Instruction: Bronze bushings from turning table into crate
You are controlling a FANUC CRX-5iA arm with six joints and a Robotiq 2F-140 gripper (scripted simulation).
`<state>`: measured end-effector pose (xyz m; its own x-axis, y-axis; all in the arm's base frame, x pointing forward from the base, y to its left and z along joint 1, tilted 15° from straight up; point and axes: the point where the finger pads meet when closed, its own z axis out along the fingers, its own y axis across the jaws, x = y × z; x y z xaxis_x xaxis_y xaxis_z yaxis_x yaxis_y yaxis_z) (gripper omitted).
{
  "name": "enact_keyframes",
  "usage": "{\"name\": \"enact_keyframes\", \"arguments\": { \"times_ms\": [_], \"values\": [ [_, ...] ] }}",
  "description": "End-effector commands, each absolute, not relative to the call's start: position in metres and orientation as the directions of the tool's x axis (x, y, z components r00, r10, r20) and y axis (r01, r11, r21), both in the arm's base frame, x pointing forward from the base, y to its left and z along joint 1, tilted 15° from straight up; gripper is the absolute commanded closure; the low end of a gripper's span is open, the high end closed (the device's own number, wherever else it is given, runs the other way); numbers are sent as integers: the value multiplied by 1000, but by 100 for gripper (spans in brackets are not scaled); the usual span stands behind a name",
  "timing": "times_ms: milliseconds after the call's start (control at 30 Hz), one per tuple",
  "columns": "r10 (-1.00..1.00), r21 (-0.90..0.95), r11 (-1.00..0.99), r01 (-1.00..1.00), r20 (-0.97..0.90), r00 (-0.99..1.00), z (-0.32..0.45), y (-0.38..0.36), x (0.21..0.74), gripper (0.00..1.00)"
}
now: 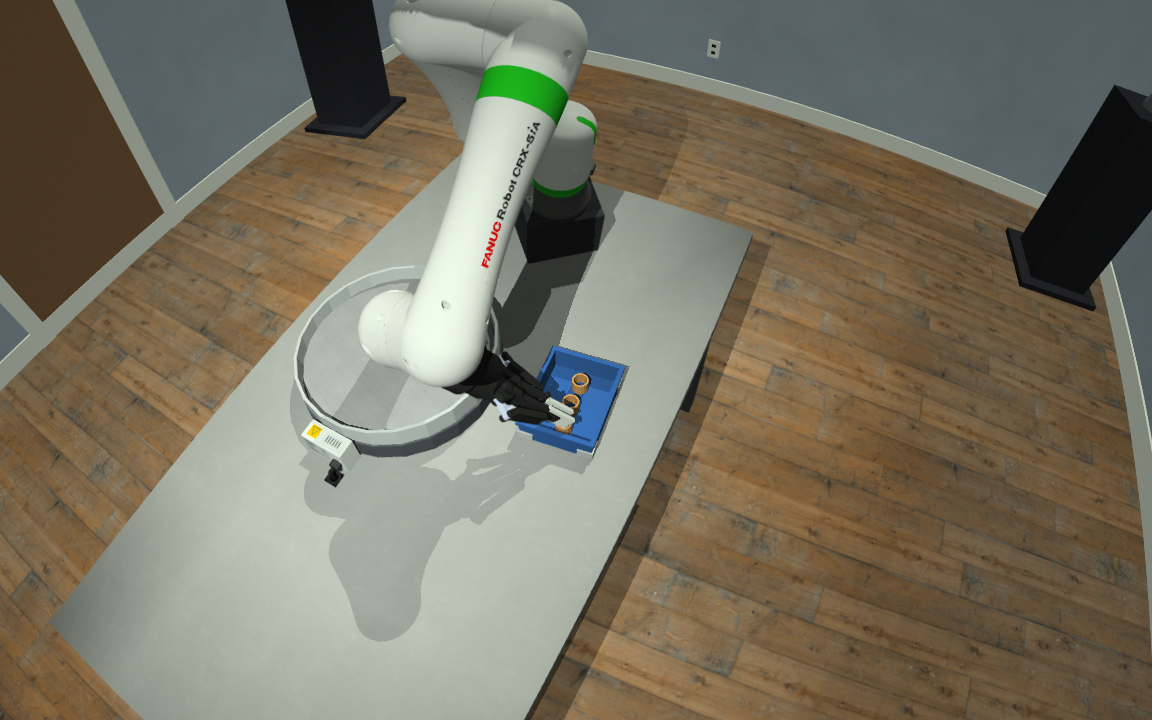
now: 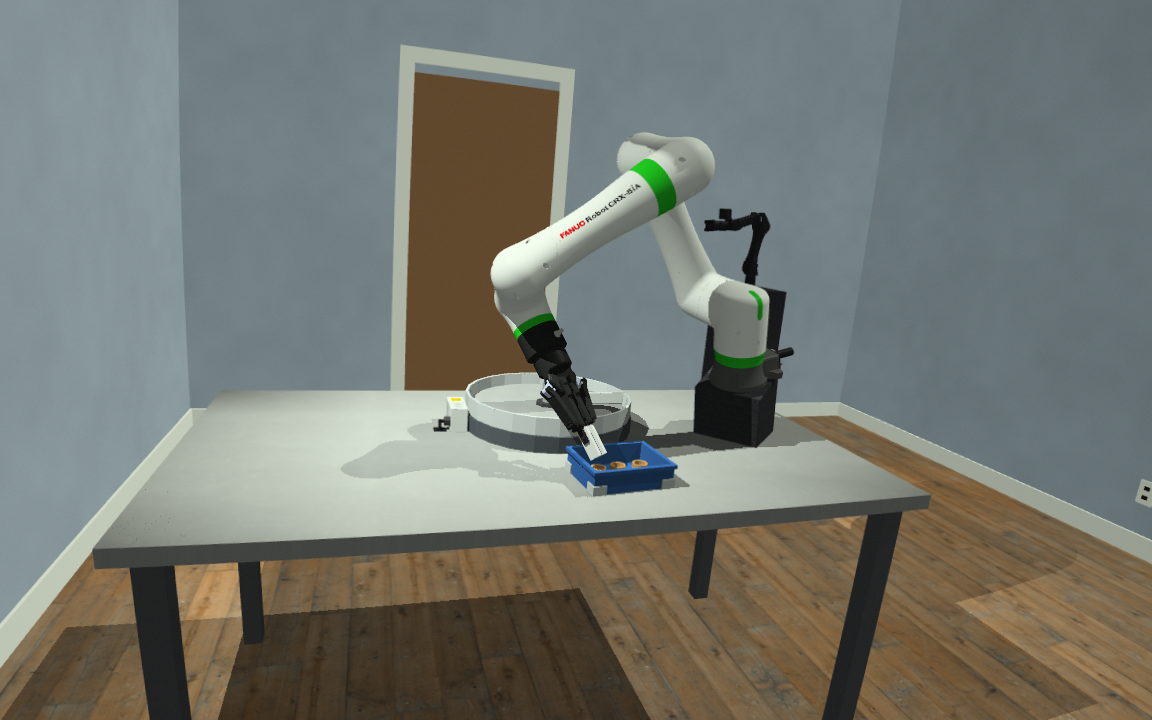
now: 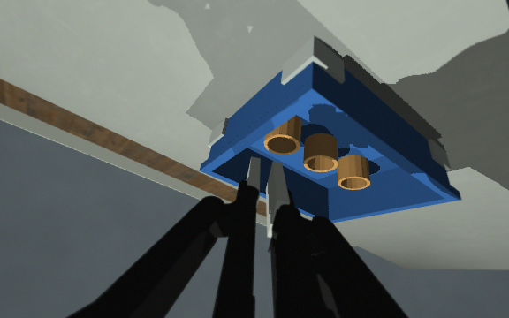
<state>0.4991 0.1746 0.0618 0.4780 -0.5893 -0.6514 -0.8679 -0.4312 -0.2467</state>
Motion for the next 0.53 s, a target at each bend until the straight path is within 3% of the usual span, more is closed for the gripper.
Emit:
{"name": "enact_keyframes", "arguments": {
  "times_ms": [0, 500],
  "values": [
    [-589, -247, -431, -868, -651, 478, 64, 174, 499, 93],
    [-589, -247, -431, -868, -651, 478, 93, 170, 492, 93]
  ]
}}
